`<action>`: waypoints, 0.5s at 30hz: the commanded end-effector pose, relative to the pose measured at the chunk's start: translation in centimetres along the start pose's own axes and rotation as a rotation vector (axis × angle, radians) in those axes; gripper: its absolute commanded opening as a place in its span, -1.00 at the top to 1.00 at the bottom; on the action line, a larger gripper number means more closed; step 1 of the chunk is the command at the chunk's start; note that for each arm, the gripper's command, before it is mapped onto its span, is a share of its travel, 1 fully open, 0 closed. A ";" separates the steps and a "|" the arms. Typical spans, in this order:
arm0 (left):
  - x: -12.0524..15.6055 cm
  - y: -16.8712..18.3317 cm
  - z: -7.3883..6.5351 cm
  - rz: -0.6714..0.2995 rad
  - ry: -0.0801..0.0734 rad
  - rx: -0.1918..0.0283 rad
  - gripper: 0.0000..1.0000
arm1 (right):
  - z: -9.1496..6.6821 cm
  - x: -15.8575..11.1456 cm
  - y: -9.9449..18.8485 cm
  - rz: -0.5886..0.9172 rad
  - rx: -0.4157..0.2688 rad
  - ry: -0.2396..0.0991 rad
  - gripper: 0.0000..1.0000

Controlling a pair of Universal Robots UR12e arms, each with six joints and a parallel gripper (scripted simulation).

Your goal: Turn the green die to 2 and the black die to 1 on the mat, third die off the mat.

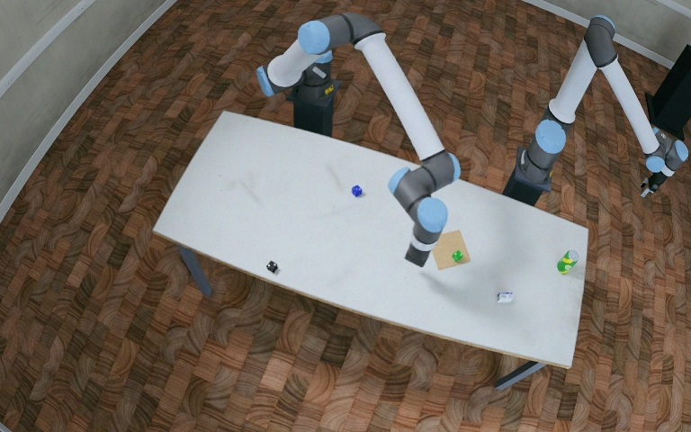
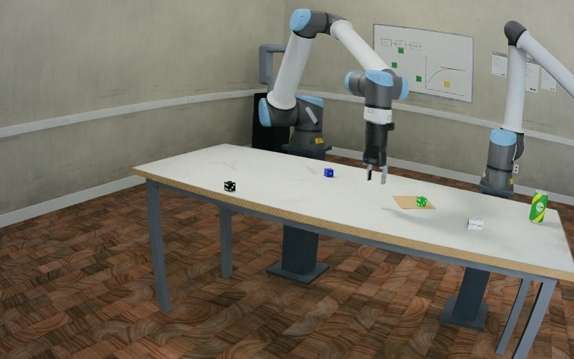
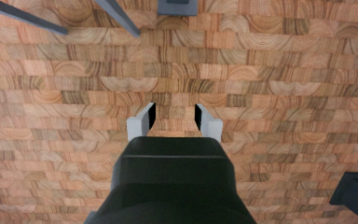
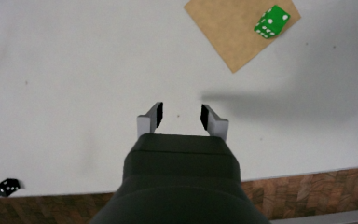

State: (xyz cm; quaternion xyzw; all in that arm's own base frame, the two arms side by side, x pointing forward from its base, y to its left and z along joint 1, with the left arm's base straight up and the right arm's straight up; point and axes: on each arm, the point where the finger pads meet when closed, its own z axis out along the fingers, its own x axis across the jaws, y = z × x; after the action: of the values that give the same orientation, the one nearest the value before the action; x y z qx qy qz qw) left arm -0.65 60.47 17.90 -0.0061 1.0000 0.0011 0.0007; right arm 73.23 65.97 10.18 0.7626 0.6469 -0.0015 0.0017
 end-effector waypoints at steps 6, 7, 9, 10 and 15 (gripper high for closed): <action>0.2 -0.1 0.2 -0.002 0.001 0.002 -1.00 | -0.2 -7.0 5.2 -0.306 0.000 0.005 -1.00; 0.2 -0.1 0.2 -0.002 0.001 0.002 -1.00 | -0.2 -7.8 5.7 -0.340 0.000 0.005 -1.00; 0.2 -0.1 0.2 -0.002 0.001 0.002 -1.00 | -0.2 -9.2 6.7 -0.373 0.000 0.005 -1.00; 0.2 -0.1 0.2 -0.002 0.001 0.002 -1.00 | -0.2 -10.2 7.4 -0.407 0.000 0.005 -1.00; 0.2 -0.1 0.2 -0.002 0.001 0.002 -1.00 | -0.3 -13.2 9.4 -0.509 -0.001 0.004 -1.00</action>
State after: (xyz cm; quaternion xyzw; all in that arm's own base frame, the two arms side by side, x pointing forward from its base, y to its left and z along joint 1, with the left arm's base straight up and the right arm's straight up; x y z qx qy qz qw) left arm -0.65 60.47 17.90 -0.0061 1.0000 0.0011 0.0007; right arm 79.70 53.19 10.34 0.6164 0.7874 -0.0024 0.0018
